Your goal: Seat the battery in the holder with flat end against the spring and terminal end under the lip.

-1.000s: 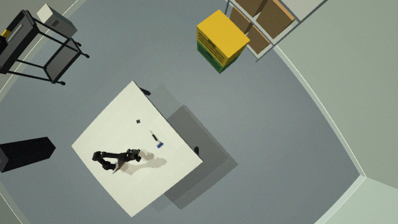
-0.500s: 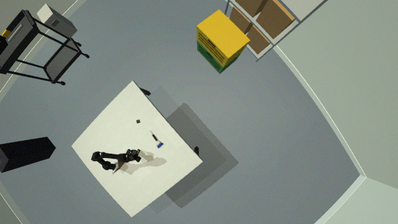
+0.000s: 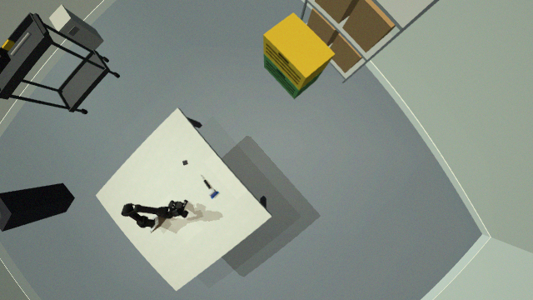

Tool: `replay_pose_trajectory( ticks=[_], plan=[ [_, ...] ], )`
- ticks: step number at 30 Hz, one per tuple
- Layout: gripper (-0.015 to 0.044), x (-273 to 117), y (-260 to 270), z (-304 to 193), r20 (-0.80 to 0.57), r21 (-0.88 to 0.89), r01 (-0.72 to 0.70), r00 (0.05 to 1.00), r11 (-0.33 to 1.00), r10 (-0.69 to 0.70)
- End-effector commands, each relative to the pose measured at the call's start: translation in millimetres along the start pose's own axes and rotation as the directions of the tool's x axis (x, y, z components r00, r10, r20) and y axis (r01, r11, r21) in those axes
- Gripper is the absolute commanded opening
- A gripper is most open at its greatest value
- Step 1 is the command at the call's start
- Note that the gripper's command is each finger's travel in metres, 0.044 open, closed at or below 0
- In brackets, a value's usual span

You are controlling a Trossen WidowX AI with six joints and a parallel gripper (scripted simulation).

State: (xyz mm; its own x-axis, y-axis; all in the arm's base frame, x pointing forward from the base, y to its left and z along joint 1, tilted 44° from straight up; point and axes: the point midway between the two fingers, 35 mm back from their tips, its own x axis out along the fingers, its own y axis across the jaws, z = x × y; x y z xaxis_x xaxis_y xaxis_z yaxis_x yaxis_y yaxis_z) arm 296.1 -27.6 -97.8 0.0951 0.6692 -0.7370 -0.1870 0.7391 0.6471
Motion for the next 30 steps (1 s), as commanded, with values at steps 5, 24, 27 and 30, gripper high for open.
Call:
replay_pose_trajectory(
  ticks=[5, 24, 27, 30],
  plan=[
    [0.0059, 0.1, 1.2, -2.6, 0.003, -0.007, 0.000, 1.000, 1.000, 0.000],
    [0.0161, -10.6, 0.5, -1.5, 0.004, -0.005, 0.003, 1.000, 1.000, -0.003],
    [0.0161, -14.9, 0.2, -1.2, 0.004, -0.004, 0.003, 1.000, 1.000, -0.003],
    [0.0214, -18.0, -0.4, -0.3, 0.008, 0.002, 0.000, 1.000, 1.000, 0.000]
  ],
)
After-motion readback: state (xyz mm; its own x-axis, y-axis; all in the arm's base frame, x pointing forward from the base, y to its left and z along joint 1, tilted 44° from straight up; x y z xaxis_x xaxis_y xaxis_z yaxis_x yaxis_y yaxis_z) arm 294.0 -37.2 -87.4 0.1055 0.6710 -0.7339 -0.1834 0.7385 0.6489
